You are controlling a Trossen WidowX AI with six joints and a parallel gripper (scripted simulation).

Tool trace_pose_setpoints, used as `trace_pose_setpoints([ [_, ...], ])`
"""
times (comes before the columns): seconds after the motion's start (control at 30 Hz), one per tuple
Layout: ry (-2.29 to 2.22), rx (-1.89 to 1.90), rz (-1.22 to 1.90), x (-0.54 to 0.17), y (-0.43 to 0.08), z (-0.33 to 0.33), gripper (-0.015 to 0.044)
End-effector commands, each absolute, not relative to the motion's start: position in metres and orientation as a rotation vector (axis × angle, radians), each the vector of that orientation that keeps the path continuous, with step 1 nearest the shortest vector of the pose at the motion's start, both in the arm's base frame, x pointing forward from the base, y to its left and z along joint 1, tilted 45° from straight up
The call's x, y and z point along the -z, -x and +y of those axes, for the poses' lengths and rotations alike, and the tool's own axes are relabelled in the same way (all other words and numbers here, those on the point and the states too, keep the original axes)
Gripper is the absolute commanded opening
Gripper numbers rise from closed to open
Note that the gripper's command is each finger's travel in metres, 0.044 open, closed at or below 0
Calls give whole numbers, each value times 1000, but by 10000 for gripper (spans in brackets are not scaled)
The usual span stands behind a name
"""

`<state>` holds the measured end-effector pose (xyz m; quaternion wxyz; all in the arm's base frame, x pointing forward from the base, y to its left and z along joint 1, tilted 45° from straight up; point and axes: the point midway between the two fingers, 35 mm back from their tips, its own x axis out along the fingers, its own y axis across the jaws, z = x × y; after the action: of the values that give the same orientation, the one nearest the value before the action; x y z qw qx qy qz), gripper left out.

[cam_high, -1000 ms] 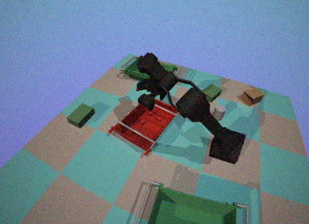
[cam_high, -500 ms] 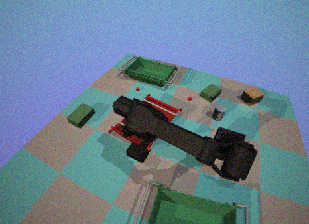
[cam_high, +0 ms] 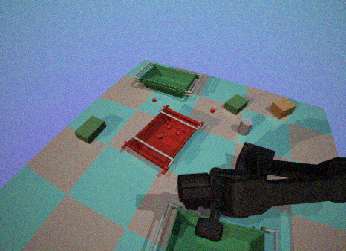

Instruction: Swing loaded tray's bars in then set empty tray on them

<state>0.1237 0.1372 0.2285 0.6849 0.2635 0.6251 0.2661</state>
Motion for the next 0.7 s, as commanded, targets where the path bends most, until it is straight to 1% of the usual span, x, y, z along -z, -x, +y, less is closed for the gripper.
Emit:
trace_pose_setpoints([
  [0.0,-603,-644,1408,-223,-84,139,440],
  [0.07,-605,-656,1406,-222,-76,138,440],
  [0.67,-580,-646,1417,-205,-83,152,440],
])
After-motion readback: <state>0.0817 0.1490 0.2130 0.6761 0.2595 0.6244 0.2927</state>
